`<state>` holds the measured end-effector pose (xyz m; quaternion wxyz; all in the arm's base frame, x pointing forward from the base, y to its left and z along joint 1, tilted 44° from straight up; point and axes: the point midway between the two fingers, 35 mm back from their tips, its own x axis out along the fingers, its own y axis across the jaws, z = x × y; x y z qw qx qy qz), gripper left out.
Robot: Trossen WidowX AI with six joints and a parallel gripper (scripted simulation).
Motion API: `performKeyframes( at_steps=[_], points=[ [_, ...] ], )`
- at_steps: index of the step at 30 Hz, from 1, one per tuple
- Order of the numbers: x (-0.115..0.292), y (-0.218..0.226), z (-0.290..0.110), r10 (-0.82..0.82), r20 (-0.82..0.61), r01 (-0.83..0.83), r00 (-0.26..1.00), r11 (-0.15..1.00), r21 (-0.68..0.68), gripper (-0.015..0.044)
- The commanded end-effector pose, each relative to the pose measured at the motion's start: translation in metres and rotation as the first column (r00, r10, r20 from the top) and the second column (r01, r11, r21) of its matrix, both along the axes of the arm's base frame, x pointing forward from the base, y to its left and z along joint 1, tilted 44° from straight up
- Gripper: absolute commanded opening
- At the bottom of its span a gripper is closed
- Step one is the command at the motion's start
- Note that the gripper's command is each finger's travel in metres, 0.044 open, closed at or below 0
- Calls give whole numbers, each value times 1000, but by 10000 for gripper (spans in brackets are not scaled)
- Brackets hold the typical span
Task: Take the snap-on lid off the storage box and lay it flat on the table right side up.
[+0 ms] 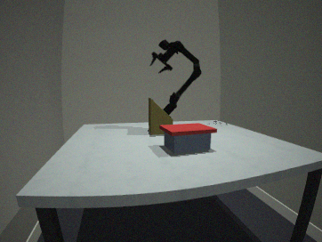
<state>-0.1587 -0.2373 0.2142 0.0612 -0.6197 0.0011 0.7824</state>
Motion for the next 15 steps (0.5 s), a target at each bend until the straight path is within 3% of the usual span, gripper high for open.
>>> performKeyframes(
  at_steps=[1, 6, 15],
  points=[
    [2, -2, -1, 4, 4, -4, 1000, 1000, -6, 374],
    [56, -45, -36, 128, 124, -108, 984, 982, -153, 243],
    [174, -81, -85, 391, 339, -255, 856, 888, -382, 235]
  ],
)
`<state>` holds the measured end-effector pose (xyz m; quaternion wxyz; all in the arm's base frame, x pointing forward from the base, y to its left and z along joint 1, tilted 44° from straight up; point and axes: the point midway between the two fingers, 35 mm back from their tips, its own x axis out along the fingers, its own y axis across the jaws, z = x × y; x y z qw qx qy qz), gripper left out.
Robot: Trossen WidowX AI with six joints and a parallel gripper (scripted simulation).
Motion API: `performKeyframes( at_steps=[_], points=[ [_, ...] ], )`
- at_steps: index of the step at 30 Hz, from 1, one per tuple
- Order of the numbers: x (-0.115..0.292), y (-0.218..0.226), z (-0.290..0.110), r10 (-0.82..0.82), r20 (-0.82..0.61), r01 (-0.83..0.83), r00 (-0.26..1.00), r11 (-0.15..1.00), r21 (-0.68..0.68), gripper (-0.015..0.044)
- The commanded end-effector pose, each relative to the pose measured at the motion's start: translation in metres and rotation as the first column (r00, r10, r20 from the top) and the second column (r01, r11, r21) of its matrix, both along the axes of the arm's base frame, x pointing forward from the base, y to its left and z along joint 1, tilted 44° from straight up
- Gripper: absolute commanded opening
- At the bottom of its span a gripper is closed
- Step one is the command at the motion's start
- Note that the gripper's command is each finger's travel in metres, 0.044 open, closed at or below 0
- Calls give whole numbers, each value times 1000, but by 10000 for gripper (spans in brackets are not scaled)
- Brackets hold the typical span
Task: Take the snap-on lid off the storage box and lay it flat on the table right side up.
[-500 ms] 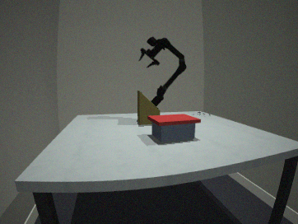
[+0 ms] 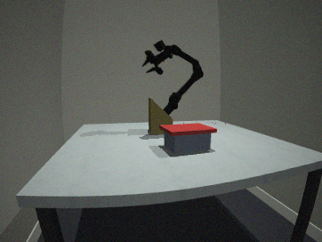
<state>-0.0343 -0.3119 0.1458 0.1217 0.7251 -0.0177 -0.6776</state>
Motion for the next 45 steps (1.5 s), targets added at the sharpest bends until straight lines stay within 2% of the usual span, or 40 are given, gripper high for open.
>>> performKeyframes(
  at_steps=[1, 5, 8, 15, 17, 24, 37, 45],
  points=[
    [67, -6, -22, 140, 159, -127, 977, 988, -92, 235],
    [133, 4, -40, 295, 307, -251, 905, 952, -176, 235],
    [157, 13, -46, 356, 363, -298, 861, 932, -208, 235],
    [250, 90, -64, 591, 585, -497, 555, 800, -337, 235],
    [256, 99, -65, 606, 602, -512, 521, 785, -347, 235],
    [288, 197, -69, 671, 724, -646, 158, 625, -438, 235],
    [289, 200, -71, 671, 726, -649, 148, 620, -440, 235],
    [298, 237, -109, 669, 728, -648, 147, 622, -440, 235]
  ],
)
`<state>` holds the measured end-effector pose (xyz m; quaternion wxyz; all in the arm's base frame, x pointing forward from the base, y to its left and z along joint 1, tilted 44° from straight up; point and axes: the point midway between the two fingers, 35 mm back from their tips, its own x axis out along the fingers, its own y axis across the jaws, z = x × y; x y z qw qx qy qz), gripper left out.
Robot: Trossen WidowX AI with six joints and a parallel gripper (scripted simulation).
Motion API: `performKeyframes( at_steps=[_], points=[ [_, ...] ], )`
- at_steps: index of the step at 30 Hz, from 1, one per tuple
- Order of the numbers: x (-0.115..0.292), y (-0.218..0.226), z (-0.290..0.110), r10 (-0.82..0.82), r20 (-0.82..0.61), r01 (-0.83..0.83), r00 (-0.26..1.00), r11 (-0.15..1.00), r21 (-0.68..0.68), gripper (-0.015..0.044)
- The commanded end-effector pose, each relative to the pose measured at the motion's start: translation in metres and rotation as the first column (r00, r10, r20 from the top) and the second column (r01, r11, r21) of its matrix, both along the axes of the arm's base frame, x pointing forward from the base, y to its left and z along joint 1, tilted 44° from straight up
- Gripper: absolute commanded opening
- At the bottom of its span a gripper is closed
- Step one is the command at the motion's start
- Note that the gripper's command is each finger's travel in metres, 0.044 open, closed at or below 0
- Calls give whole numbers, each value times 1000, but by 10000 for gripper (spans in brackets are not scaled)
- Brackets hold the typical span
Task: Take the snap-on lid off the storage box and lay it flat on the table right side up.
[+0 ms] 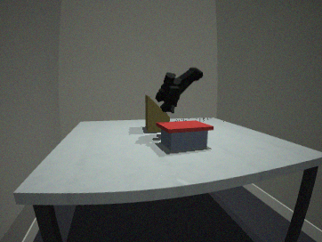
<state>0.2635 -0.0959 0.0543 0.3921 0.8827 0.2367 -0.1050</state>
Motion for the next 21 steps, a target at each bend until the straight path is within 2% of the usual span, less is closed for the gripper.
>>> performKeyframes(
  at_steps=[1, 21],
  points=[
    [0, 21, -18, -7, -4, 7, 1000, 1000, 12, 235],
    [18, 25, -25, -3, -12, 3, 1000, 1000, 7, 235]
  ],
)
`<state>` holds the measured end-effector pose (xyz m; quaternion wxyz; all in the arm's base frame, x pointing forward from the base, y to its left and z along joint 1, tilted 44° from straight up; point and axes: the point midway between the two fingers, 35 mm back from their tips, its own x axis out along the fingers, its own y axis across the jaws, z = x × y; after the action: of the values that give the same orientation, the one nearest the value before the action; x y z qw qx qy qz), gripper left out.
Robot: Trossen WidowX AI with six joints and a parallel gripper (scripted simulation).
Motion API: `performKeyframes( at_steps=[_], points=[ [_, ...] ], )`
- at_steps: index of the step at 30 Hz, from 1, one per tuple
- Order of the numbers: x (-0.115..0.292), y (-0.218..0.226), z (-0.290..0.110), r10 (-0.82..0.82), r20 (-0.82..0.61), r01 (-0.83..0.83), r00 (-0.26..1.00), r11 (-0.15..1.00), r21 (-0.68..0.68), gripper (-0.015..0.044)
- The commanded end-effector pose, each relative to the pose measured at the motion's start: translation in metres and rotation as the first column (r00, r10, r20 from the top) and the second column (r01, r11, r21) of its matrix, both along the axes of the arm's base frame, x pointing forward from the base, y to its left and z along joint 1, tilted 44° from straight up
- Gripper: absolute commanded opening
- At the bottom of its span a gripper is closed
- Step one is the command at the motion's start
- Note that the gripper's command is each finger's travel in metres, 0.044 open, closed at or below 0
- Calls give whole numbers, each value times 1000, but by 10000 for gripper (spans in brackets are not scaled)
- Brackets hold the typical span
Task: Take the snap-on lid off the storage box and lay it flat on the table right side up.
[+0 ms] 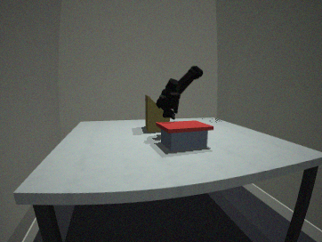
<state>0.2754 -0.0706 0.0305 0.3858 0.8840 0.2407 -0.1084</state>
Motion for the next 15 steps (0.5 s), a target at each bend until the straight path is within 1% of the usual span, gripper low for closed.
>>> performKeyframes(
  at_steps=[1, 15],
  points=[
    [8, 0, -2, -5, 0, 5, 1000, 1000, -5, 235],
    [27, 7, -10, -5, 1, 6, 1000, 1000, -5, 235]
  ],
)
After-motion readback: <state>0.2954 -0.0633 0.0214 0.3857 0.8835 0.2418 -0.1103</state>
